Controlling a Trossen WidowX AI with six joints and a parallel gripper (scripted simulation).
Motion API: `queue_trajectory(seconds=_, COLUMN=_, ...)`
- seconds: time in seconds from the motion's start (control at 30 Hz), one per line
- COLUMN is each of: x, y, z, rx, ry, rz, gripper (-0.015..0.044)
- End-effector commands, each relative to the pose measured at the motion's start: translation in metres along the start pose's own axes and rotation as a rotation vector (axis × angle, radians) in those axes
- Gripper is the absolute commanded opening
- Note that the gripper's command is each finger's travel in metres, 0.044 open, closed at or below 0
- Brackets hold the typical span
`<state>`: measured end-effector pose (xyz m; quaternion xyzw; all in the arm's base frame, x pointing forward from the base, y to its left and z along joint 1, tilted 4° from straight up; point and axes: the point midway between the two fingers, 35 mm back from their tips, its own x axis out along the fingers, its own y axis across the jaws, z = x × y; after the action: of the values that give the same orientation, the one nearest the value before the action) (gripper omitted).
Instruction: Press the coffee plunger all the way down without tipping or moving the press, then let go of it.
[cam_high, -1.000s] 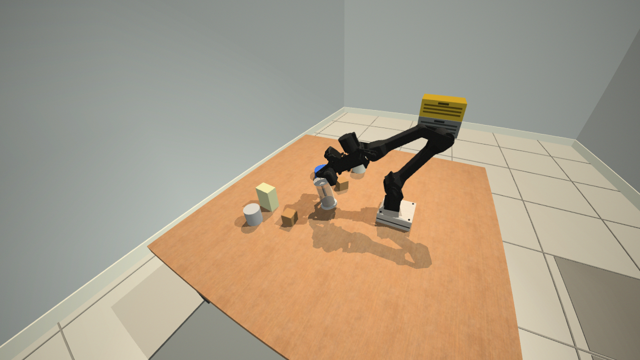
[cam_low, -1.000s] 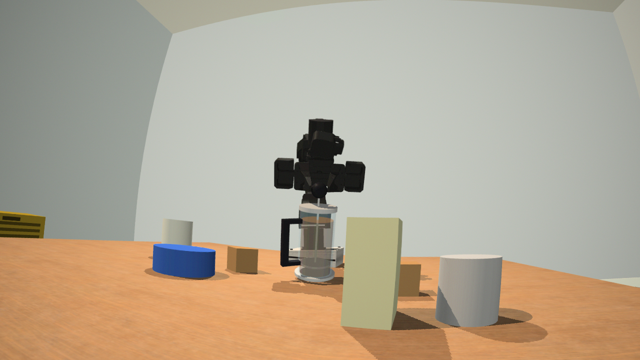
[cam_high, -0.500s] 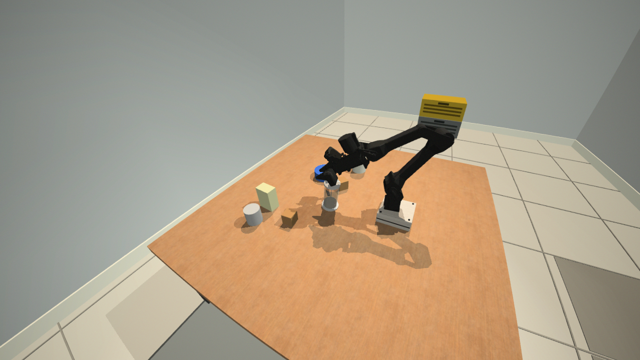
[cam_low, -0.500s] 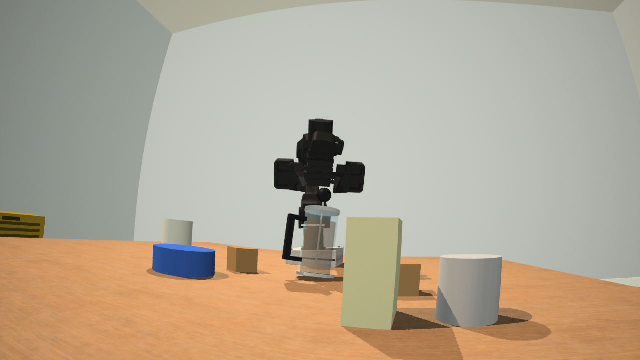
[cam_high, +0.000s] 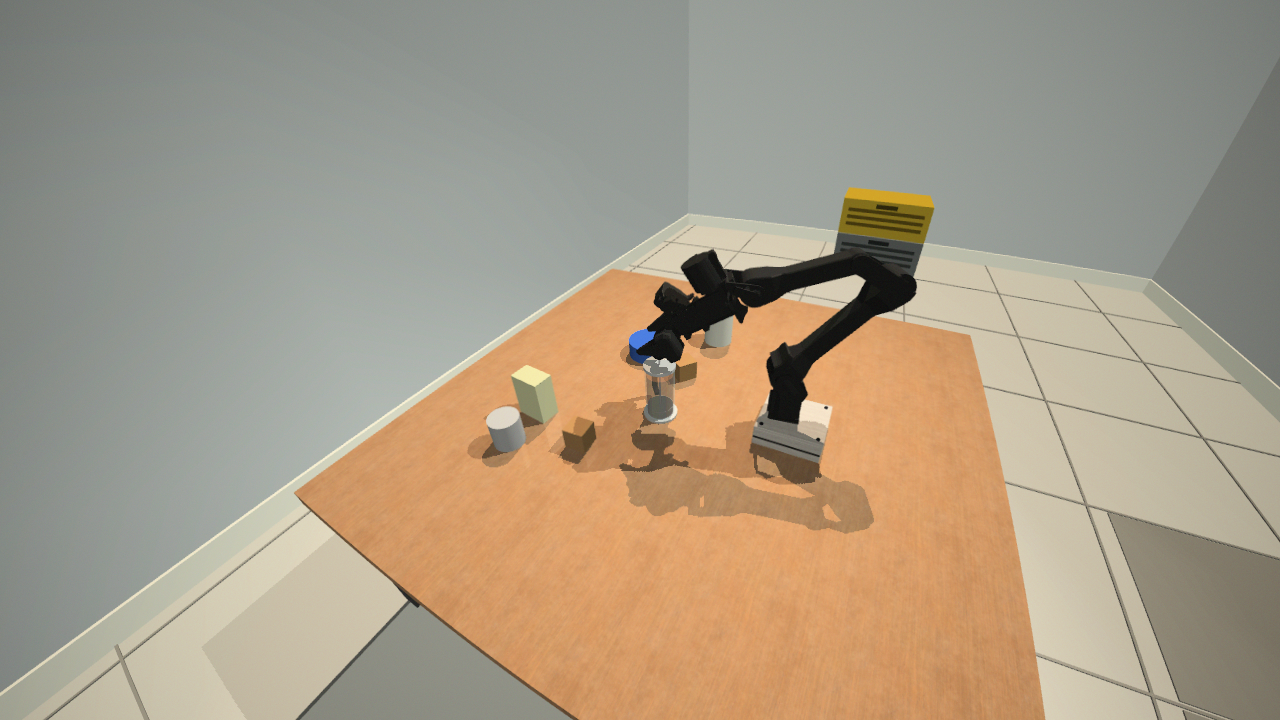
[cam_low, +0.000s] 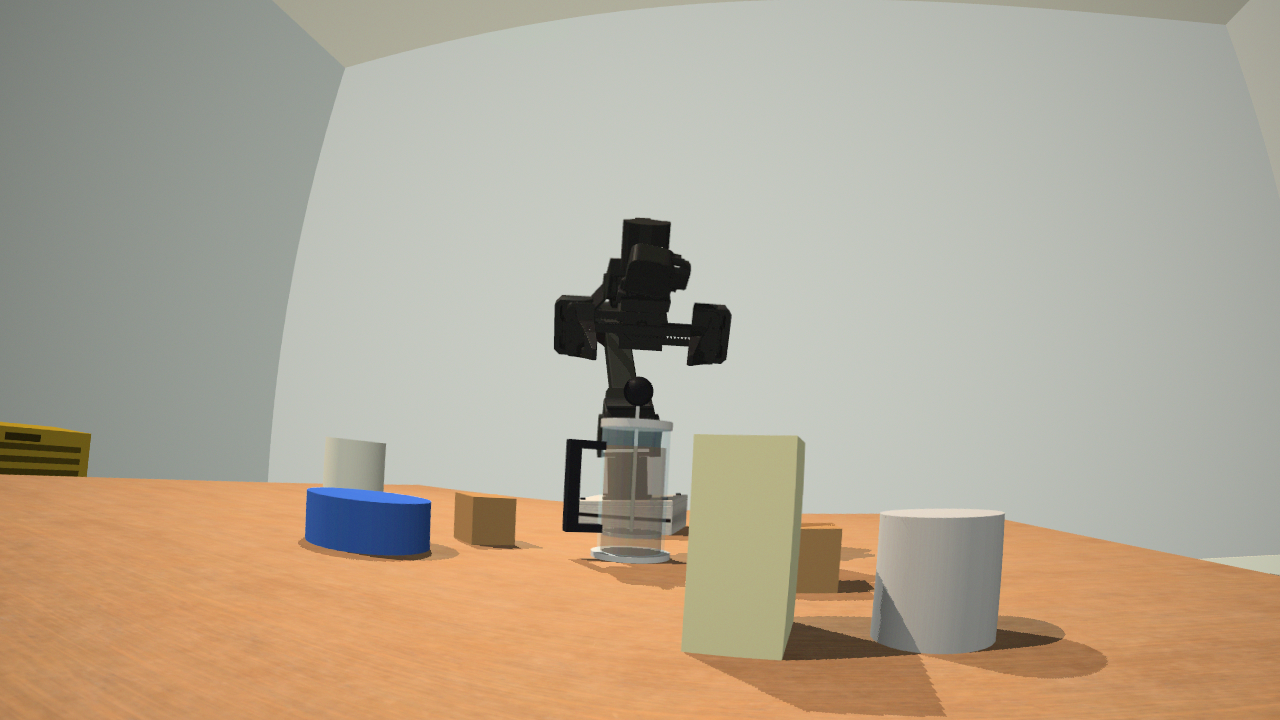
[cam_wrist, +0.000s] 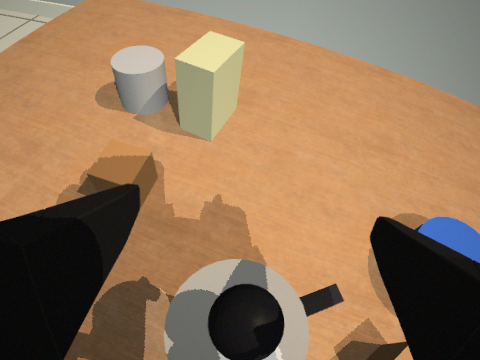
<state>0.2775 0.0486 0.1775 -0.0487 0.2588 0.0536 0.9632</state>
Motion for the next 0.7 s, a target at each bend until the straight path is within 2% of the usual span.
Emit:
queue_trajectory(seconds=0.0, x=-0.0419, y=-0.0006, z=0.0276, rx=0.004, ry=-0.026, rz=0.000, gripper=0.0440)
queue_trajectory(seconds=0.07, x=-0.0516, y=-0.0011, z=0.0294, rx=0.003, ry=-0.024, rz=0.001, gripper=0.0440)
queue_trajectory(seconds=0.67, x=-0.0493, y=-0.0008, z=0.0265, rx=0.003, ry=-0.024, rz=0.001, gripper=0.0440)
